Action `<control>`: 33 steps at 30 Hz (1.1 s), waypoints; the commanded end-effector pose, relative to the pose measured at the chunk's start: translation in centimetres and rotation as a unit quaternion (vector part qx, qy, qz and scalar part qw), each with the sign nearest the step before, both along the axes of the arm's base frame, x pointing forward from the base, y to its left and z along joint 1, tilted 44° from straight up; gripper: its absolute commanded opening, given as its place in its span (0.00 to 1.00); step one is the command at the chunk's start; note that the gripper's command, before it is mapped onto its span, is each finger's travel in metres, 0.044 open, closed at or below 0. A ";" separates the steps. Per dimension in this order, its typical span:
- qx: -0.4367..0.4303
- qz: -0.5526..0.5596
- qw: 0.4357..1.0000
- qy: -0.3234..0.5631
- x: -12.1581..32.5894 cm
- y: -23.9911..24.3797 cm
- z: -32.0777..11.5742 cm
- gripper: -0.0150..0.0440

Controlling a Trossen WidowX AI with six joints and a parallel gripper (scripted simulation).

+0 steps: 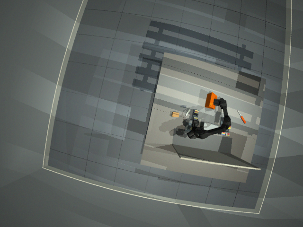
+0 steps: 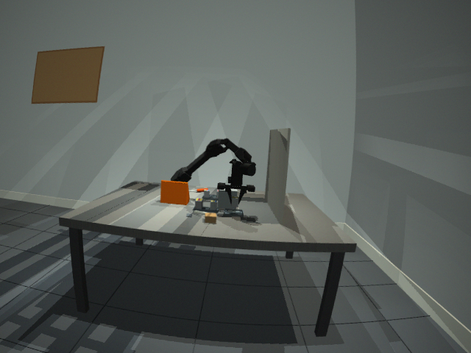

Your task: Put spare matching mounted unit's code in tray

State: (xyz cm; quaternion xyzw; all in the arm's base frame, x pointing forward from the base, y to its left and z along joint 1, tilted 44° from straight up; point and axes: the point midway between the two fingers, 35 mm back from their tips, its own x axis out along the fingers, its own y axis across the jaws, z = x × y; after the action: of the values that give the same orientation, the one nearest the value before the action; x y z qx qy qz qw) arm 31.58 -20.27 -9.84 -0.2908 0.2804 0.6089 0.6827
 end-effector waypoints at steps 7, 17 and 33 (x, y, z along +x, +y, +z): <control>0.002 -0.002 1.000 0.000 0.0 0.6 -0.6 0.25; 0.002 -0.002 1.000 0.000 0.1 1.1 -1.1 0.25; 0.002 -0.002 1.000 0.000 0.1 2.0 -1.9 0.25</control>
State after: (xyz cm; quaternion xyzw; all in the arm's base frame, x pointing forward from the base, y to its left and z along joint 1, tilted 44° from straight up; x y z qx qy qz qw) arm 31.63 -18.50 -11.50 -0.2905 0.2796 0.6091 0.6830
